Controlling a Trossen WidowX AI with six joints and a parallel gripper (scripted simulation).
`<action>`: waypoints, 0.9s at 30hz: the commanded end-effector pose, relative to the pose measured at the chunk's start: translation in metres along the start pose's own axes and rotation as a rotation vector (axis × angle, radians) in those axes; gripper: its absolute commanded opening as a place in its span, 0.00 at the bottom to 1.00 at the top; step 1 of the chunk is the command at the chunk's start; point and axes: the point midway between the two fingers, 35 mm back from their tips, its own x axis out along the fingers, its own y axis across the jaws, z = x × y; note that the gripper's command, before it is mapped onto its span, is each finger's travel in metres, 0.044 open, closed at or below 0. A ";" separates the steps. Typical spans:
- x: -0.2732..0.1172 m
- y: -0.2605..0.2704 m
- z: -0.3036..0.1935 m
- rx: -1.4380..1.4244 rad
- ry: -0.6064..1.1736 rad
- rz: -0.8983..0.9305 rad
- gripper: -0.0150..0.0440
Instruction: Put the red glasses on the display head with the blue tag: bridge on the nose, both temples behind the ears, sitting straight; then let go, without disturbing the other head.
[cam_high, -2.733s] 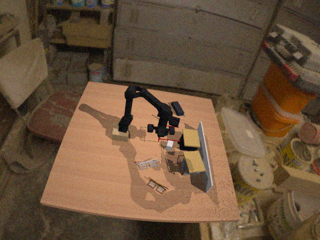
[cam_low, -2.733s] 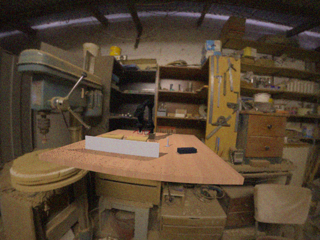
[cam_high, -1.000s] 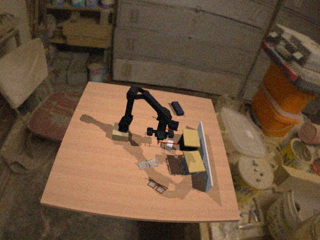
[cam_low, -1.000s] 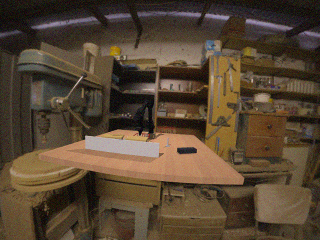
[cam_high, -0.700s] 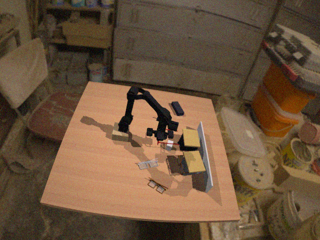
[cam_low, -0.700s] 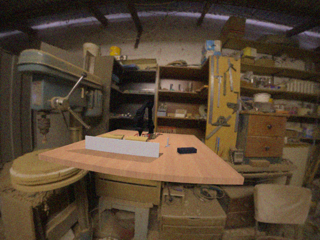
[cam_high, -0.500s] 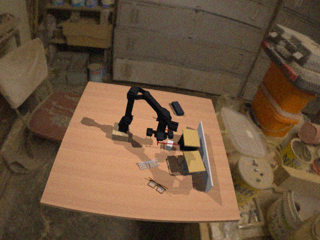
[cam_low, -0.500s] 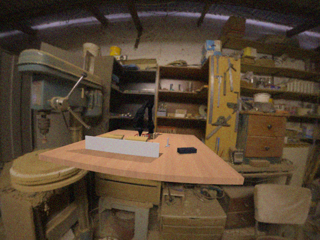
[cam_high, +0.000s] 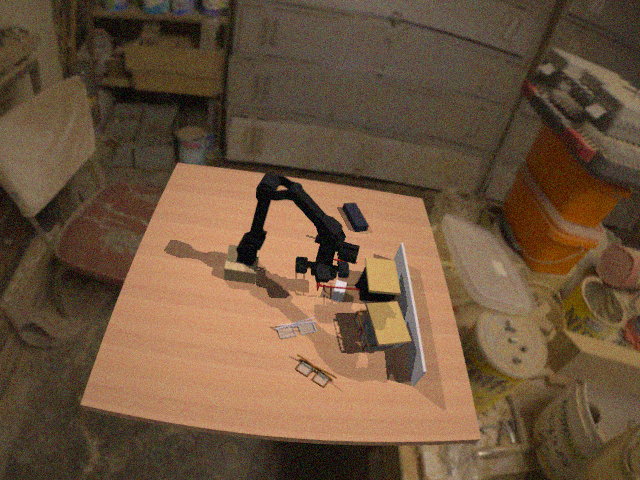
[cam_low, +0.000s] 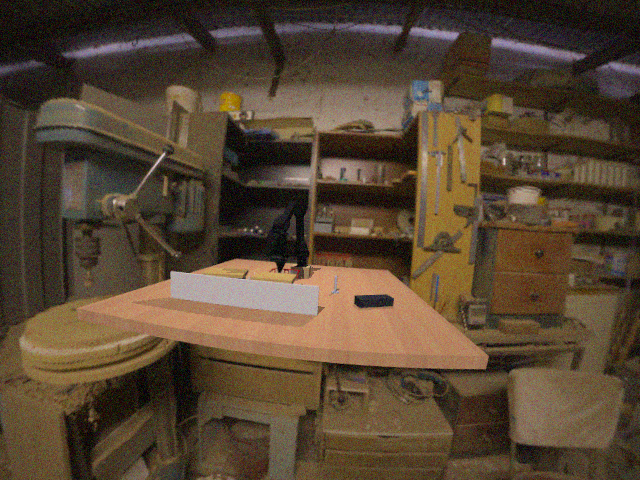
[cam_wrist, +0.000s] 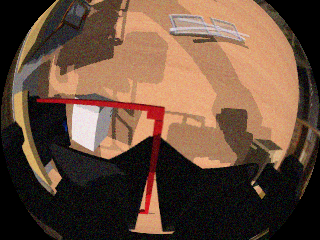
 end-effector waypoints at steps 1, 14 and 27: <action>0.000 0.008 0.001 0.004 -0.003 0.008 0.25; 0.000 0.024 0.001 0.004 -0.003 0.002 0.25; 0.000 0.042 0.001 0.004 -0.003 -0.002 0.25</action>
